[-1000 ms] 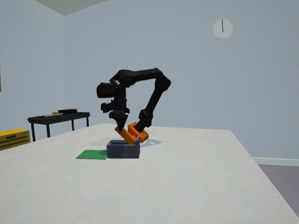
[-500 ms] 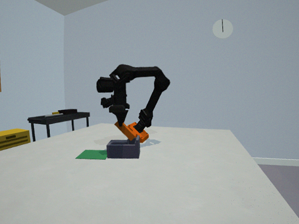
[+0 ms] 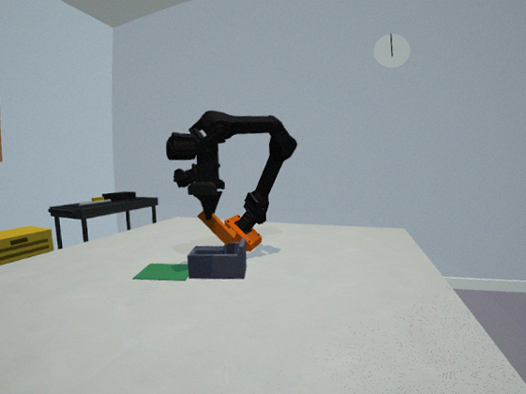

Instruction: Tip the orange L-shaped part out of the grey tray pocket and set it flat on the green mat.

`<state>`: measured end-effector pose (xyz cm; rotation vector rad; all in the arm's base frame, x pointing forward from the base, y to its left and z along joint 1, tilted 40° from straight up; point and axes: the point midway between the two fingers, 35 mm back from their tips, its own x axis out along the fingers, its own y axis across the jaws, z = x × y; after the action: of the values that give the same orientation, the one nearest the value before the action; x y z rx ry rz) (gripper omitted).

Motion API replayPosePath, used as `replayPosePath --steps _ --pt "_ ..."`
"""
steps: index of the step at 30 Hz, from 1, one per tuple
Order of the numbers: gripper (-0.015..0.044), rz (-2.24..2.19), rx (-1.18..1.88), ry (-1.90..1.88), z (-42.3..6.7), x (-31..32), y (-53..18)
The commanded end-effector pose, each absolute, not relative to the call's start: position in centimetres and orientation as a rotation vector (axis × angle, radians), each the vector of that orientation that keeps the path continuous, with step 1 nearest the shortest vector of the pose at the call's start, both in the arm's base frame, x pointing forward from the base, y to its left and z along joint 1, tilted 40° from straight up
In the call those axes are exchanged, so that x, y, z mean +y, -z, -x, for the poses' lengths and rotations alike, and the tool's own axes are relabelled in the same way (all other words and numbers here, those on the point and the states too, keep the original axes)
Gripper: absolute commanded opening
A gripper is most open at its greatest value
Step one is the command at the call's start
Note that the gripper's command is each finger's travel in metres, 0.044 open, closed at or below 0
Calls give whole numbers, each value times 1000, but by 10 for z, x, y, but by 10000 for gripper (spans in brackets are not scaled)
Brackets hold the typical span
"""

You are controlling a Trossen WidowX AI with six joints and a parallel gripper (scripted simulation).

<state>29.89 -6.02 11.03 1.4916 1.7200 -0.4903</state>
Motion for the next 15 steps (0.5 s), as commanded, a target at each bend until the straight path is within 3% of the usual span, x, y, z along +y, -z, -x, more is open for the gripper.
replayPosePath --steps 1,15 --pt "0 -1492 1715 495 -303 -74 -98" --pt "0 -1490 1713 496 -316 -118 -60"
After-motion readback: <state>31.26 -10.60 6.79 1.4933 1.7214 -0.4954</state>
